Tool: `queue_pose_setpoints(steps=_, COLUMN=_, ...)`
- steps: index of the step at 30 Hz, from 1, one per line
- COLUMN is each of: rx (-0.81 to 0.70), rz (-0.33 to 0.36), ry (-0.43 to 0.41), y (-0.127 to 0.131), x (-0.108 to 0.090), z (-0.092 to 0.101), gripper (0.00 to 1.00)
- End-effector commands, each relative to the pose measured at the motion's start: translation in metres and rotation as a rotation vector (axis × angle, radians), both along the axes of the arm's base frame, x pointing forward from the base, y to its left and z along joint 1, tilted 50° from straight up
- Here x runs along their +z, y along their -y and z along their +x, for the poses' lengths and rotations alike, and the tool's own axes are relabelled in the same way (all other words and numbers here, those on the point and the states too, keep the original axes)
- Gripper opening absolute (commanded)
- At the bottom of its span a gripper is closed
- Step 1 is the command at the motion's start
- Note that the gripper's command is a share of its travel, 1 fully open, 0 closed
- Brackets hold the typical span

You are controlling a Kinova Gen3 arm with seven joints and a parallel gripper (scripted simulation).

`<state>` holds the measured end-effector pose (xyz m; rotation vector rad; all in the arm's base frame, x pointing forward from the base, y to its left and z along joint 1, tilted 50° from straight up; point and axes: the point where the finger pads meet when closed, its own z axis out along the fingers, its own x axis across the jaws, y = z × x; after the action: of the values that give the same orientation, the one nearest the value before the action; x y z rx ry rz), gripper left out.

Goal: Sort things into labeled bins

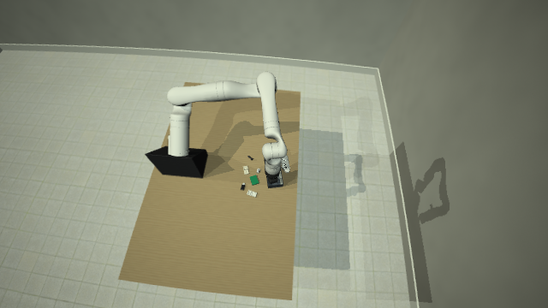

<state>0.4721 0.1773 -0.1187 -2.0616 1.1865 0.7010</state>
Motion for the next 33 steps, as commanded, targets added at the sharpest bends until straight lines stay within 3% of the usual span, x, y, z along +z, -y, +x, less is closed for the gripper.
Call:
queue_pose_setpoints(steps=1, rx=-0.004, rz=-0.001, ry=0.004, y=0.004, x=0.004, z=0.003, gripper=0.31)
queue_pose_setpoints(steps=21, rx=-0.004, rz=-0.001, ry=0.004, y=0.031, x=0.027, z=0.007, gripper=0.31)
queue_pose_setpoints(steps=33, rx=-0.005, rz=-0.001, ry=0.004, y=0.001, x=0.064, z=-0.008, gripper=0.31)
